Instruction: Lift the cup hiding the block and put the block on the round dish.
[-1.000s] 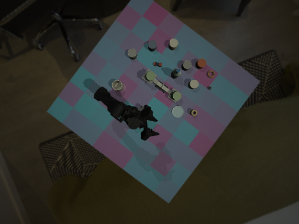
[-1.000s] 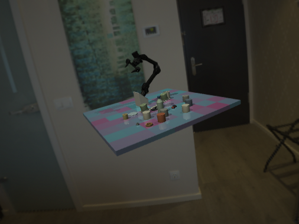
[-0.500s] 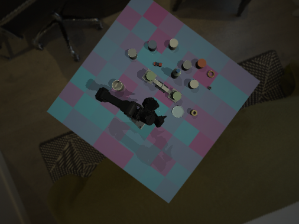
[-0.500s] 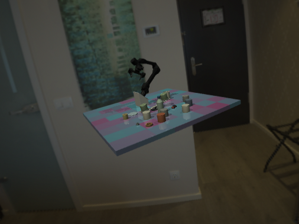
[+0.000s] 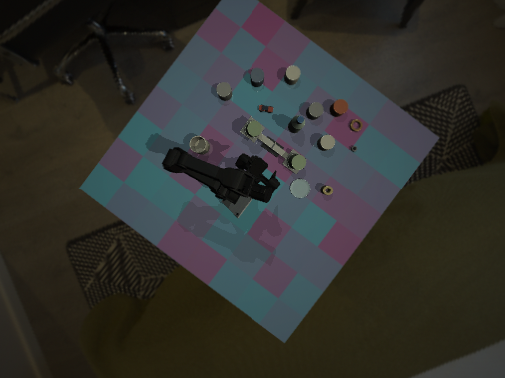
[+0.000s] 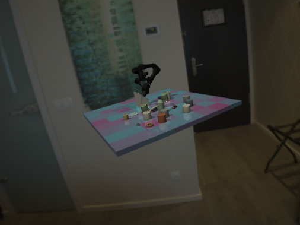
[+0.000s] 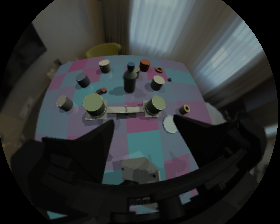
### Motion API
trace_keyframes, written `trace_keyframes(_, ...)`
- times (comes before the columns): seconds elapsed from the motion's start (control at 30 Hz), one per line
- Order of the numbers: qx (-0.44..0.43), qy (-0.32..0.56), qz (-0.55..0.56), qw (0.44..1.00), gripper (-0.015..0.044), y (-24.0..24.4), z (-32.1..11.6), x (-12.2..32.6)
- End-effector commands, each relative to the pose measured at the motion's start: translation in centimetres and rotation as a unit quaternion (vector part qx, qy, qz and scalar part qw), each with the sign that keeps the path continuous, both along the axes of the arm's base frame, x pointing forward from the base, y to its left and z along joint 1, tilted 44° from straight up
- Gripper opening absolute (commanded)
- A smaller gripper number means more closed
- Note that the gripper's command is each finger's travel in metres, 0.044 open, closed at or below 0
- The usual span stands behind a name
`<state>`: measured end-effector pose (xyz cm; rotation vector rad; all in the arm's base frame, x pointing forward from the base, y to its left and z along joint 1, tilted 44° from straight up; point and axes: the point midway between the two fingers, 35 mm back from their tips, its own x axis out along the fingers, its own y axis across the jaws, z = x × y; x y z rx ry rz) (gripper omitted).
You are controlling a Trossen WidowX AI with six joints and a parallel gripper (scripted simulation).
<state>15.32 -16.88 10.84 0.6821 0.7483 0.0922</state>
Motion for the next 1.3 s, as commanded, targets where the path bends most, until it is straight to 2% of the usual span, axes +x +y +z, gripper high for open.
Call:
trace_keyframes(0.0,0.05,-0.04,0.01,0.998,0.044,2.3,-0.1,1.2)
trace_keyframes(0.33,0.072,-0.026,0.005,0.997,0.044,2.1,-0.2,1.5)
trace_keyframes(0.8,0.235,0.133,-0.053,0.961,0.044,-0.4,-2.9,4.2)
trace_keyframes(1.27,0.345,0.308,-0.135,0.876,0.044,-2.1,-7.0,7.7)
